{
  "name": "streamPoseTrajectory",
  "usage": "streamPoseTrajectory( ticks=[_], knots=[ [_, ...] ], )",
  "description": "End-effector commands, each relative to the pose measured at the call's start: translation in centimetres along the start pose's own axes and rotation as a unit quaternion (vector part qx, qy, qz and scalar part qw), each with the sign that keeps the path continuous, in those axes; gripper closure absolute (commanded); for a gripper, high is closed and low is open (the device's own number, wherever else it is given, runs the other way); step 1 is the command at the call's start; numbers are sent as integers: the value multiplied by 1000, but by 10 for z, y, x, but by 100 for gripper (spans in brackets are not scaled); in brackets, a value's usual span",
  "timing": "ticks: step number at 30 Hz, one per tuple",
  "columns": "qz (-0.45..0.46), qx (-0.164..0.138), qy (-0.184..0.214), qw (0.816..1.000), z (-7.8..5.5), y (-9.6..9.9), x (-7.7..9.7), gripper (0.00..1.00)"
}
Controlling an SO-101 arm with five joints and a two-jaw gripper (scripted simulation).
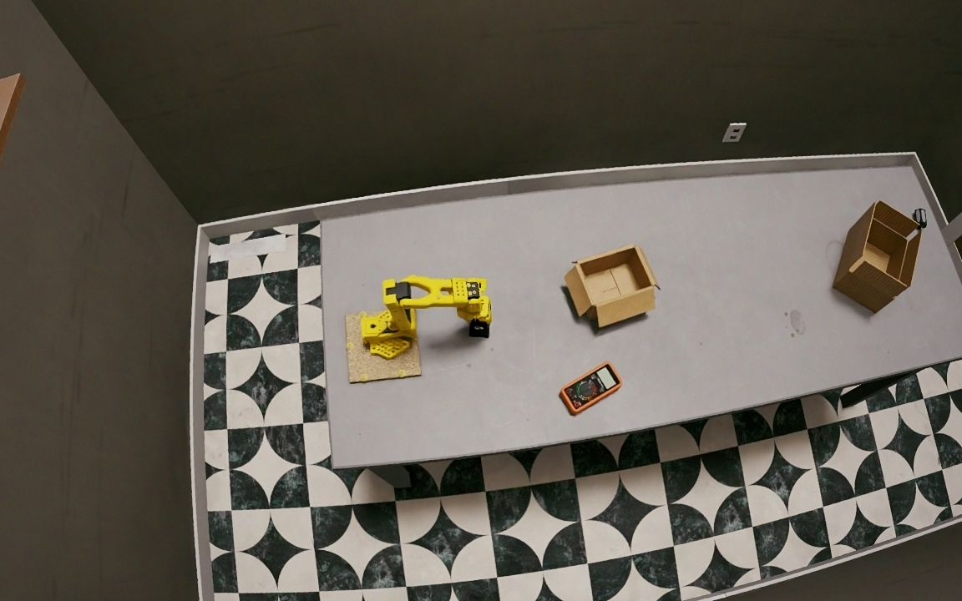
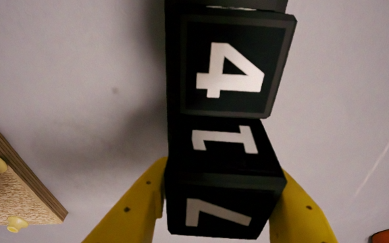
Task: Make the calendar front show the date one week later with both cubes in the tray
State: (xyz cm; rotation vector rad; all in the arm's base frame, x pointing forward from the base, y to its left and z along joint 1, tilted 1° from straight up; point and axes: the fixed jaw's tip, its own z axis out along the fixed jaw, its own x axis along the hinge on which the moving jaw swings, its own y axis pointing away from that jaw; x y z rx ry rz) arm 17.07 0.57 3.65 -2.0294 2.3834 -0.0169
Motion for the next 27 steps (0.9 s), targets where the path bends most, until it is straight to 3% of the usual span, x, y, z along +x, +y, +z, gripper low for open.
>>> streamPoseTrajectory(
  ticks=[1,27],
  knots=[
    [8,-9,1,1000,4,3,2,100],
    [8,-9,1,1000,14,3,2,100]
  ],
)
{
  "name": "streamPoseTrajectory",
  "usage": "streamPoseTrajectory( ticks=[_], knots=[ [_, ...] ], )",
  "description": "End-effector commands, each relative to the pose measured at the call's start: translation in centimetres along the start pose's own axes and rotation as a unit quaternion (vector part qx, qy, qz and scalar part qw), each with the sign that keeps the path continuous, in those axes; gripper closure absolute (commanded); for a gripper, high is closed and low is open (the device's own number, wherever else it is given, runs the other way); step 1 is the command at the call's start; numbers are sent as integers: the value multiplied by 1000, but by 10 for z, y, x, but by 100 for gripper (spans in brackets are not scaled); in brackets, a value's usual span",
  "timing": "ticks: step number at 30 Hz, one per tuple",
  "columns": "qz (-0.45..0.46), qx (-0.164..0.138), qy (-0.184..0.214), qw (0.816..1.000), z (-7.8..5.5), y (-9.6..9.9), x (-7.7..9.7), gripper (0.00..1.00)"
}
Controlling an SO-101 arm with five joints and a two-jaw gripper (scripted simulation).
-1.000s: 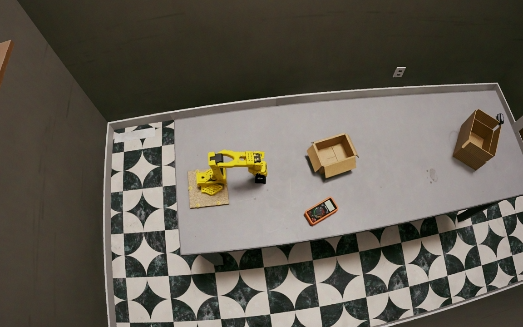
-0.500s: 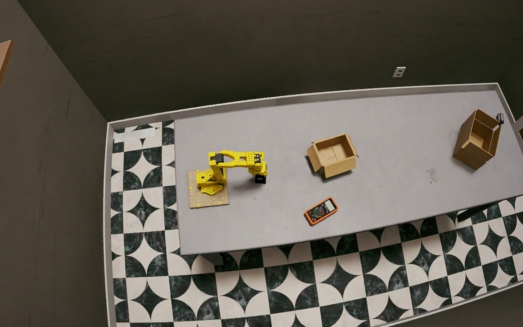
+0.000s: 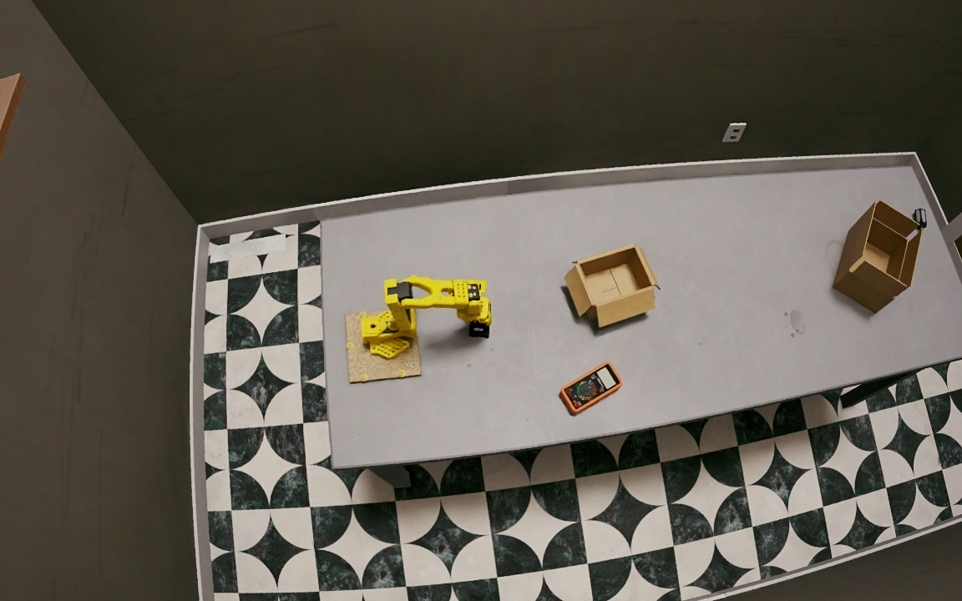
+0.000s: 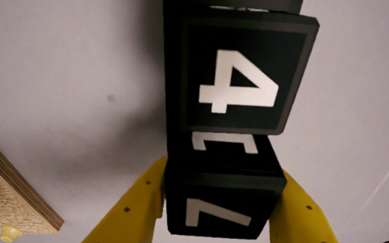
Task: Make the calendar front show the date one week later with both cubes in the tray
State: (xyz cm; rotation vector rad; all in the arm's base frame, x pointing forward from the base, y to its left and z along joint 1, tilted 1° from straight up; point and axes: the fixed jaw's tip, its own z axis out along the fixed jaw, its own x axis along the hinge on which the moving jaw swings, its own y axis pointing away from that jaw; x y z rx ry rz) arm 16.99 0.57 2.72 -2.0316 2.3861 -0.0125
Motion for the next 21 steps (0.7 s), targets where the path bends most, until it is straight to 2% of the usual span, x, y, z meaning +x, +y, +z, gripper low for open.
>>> streamPoseTrajectory(
  ticks=[1,21],
  knots=[
    [8,-7,1,1000,5,2,2,100],
    [7,-7,1,1000,12,2,2,100]
  ],
)
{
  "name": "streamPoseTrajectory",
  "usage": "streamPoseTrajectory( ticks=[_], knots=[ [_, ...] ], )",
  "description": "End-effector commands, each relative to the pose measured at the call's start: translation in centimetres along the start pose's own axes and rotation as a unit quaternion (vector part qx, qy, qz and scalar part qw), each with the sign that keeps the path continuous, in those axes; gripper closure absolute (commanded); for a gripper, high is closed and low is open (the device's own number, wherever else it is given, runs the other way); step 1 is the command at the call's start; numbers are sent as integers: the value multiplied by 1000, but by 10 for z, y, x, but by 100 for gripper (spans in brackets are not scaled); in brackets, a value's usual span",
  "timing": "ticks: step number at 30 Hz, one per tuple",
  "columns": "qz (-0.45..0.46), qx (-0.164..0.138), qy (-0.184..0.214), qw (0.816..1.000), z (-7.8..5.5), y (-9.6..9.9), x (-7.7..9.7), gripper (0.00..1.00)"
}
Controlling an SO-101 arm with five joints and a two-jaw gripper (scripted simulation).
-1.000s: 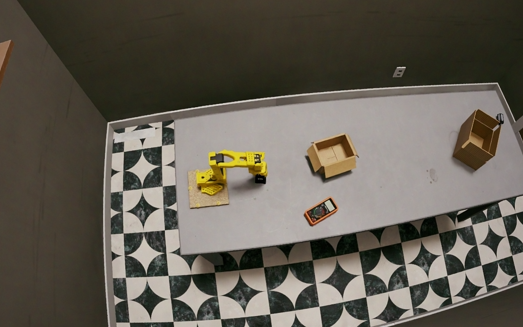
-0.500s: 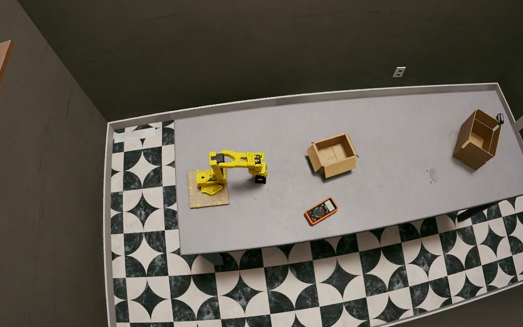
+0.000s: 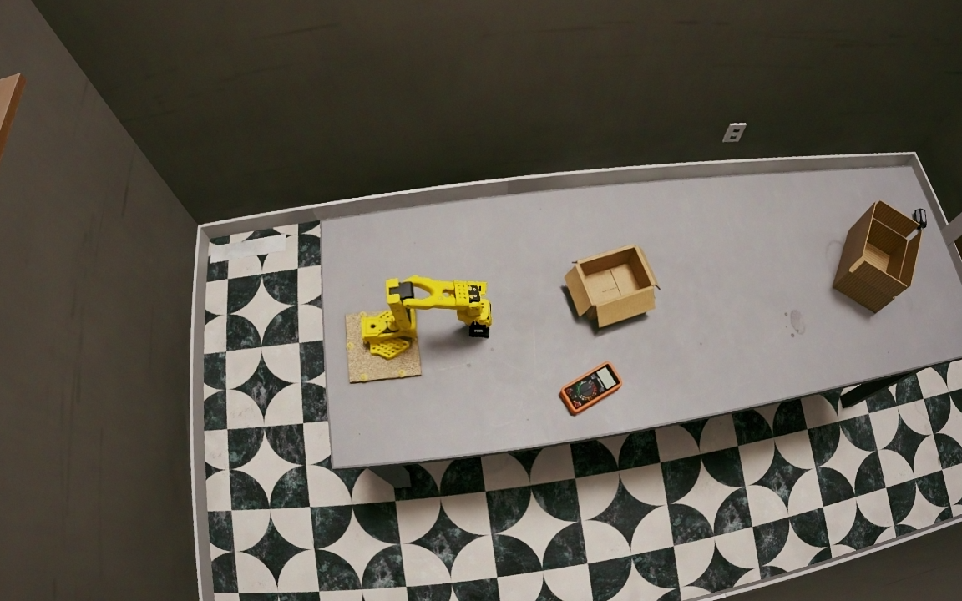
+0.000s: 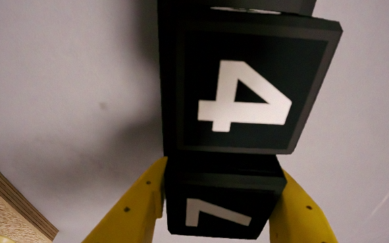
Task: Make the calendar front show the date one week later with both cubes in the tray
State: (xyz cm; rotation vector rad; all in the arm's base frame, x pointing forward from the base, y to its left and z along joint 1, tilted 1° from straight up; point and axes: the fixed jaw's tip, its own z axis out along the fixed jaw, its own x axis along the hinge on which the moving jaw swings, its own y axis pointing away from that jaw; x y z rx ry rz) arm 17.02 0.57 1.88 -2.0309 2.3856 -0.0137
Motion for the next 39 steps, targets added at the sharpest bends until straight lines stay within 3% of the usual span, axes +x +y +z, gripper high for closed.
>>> streamPoseTrajectory(
  ticks=[1,7,16,27,39],
  knots=[
    [7,-8,1,1000,4,2,2,100],
    [7,-8,1,1000,4,2,2,99],
    [7,-8,1,1000,4,2,2,83],
    [7,-8,1,1000,4,2,2,81],
    [7,-8,1,1000,4,2,2,72]
  ],
)
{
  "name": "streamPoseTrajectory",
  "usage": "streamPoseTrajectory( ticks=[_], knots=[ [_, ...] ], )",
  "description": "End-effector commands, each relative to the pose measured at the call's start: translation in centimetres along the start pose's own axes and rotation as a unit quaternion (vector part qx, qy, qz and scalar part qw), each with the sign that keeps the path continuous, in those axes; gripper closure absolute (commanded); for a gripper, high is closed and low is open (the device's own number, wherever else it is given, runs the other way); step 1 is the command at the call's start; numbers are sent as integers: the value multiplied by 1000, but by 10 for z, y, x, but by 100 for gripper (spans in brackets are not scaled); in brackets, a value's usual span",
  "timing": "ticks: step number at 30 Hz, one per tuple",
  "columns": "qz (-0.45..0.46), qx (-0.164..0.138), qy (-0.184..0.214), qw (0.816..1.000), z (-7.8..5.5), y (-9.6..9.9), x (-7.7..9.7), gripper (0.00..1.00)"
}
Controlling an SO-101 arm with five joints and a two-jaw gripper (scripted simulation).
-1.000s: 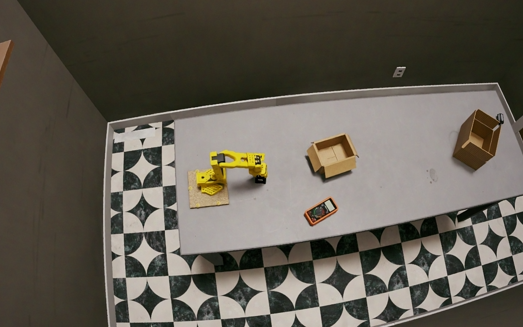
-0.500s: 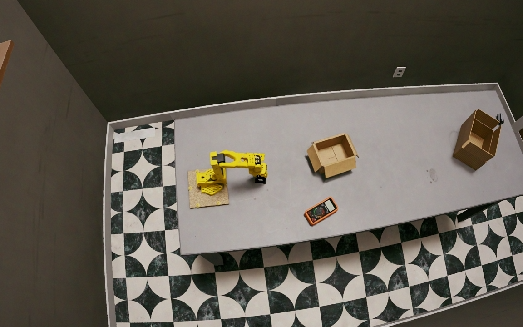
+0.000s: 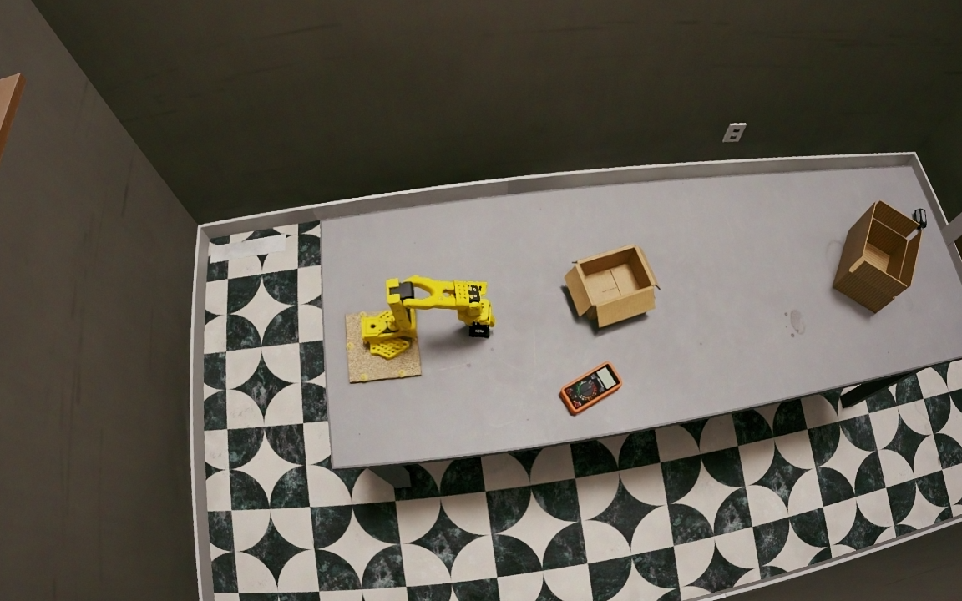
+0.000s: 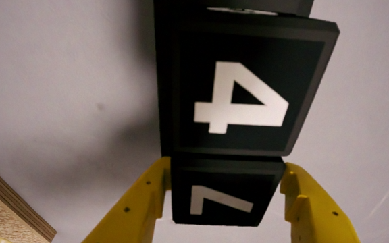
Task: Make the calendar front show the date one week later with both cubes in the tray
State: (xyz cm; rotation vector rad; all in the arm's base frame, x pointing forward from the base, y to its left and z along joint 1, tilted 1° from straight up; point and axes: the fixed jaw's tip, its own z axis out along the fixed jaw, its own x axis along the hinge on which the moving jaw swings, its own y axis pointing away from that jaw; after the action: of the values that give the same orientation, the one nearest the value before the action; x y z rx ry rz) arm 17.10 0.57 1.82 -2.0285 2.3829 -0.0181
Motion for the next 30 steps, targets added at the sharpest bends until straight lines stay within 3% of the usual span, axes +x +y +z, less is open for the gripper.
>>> streamPoseTrajectory(
  ticks=[1,9,20,25,30],
  knots=[
    [7,-10,1,1000,4,3,2,71],
    [7,-10,1,1000,4,3,2,65],
    [7,-10,1,1000,2,3,2,64],
    [7,-10,1,1000,-6,1,2,64],
    [7,-10,1,1000,-22,0,1,64]
  ],
)
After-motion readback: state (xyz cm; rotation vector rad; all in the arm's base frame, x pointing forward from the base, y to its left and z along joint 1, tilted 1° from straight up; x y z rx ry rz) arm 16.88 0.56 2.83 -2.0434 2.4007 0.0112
